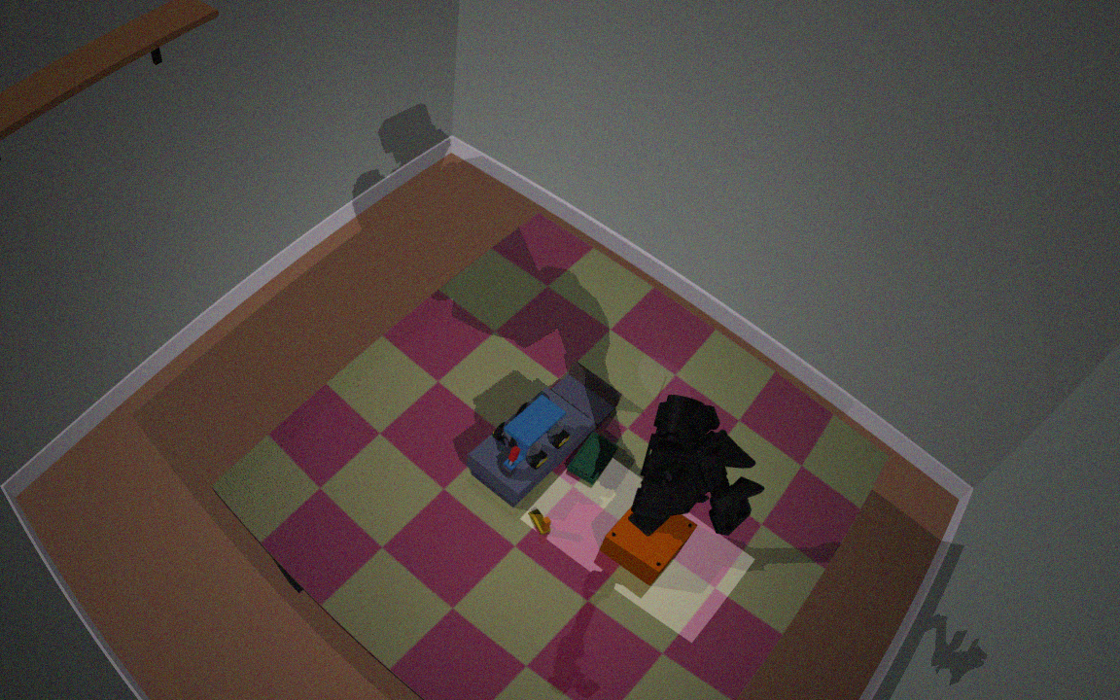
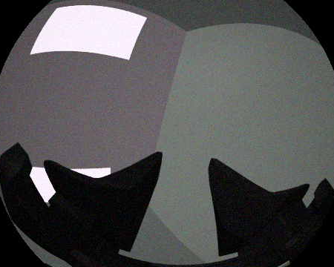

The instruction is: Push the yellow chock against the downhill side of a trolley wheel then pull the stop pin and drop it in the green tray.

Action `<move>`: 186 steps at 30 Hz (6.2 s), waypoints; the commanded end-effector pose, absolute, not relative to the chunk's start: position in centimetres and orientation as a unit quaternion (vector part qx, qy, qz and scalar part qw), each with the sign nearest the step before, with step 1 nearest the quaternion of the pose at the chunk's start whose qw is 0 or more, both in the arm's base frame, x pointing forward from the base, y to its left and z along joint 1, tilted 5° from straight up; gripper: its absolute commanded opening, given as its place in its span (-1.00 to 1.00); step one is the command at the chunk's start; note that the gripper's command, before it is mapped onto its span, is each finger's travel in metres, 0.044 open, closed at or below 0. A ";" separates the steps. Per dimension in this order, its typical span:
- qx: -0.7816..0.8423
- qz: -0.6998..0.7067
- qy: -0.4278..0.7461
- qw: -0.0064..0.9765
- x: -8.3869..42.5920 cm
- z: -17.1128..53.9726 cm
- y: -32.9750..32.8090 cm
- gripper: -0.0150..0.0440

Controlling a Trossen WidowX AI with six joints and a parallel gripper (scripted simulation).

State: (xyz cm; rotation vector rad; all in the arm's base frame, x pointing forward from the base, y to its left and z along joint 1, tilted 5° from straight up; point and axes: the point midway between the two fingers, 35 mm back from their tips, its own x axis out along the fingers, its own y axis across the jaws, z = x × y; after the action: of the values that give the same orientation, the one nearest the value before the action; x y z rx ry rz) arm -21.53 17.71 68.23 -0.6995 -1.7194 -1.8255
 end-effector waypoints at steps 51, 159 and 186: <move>-0.594 0.527 -0.417 -0.443 15.0 8.7 16.2 0.15; -0.594 0.527 -0.417 -0.443 14.8 9.2 16.2 -0.49; -0.544 0.480 -0.471 -0.503 14.5 13.7 16.1 -0.49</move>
State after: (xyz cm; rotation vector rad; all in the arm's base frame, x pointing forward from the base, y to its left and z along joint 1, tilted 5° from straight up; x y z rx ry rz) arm 14.49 16.16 13.62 1.3830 1.0993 -1.2218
